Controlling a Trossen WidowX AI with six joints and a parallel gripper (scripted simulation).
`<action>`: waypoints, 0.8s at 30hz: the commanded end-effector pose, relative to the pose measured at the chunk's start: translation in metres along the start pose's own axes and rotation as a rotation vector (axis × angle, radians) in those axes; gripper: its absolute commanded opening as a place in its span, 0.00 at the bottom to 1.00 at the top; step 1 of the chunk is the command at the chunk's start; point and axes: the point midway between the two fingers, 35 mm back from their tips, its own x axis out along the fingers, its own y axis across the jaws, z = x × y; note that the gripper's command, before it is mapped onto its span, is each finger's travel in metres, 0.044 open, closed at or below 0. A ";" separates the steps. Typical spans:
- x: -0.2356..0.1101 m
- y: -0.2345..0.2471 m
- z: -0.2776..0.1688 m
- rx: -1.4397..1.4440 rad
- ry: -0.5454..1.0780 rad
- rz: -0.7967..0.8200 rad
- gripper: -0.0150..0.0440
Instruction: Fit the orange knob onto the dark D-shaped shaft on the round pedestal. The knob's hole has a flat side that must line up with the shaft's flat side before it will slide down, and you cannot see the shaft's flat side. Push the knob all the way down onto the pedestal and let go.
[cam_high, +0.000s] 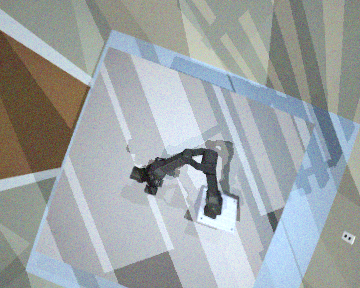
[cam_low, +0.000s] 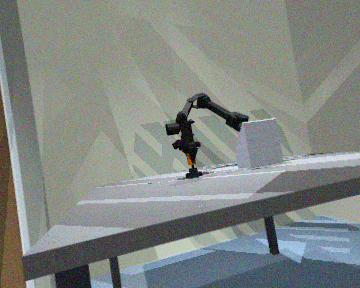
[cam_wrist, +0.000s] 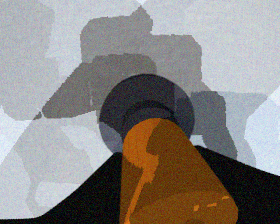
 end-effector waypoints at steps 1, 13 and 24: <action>0.001 0.000 -0.001 -0.001 0.000 -0.003 0.25; 0.002 0.000 -0.001 -0.001 0.000 -0.003 0.25; -0.002 0.000 0.000 -0.126 0.000 -0.003 0.25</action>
